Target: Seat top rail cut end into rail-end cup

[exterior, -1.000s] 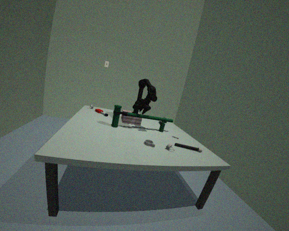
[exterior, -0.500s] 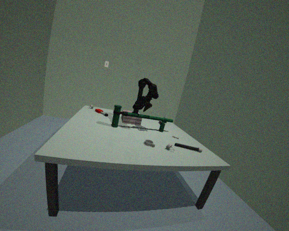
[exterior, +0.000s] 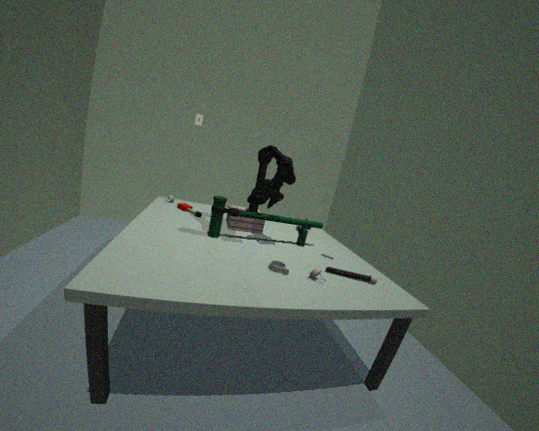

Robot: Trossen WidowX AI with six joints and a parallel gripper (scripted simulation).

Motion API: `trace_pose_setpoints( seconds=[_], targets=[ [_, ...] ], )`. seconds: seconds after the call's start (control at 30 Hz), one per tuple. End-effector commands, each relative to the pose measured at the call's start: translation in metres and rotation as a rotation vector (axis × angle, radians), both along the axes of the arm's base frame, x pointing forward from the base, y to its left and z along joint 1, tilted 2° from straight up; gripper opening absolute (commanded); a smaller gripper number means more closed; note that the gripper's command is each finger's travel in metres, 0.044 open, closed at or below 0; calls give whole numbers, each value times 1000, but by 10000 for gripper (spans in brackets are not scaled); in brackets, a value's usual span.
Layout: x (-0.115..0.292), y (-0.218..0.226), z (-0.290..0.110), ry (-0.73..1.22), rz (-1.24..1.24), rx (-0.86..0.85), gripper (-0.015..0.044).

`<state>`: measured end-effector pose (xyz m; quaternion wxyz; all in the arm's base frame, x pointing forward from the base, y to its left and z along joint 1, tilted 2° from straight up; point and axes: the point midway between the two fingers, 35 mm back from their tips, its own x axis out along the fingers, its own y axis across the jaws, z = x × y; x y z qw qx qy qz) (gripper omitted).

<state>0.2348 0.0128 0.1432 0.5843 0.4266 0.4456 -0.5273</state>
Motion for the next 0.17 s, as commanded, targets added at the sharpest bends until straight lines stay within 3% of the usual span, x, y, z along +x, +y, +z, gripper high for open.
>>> trace_pose_setpoints(
  seconds=[0.0, 0.13],
  targets=[
    [0, 0, 0, 0, -6, 1, 440],
    [0, 0, 0, 0, -6, 1, 440]
  ],
)
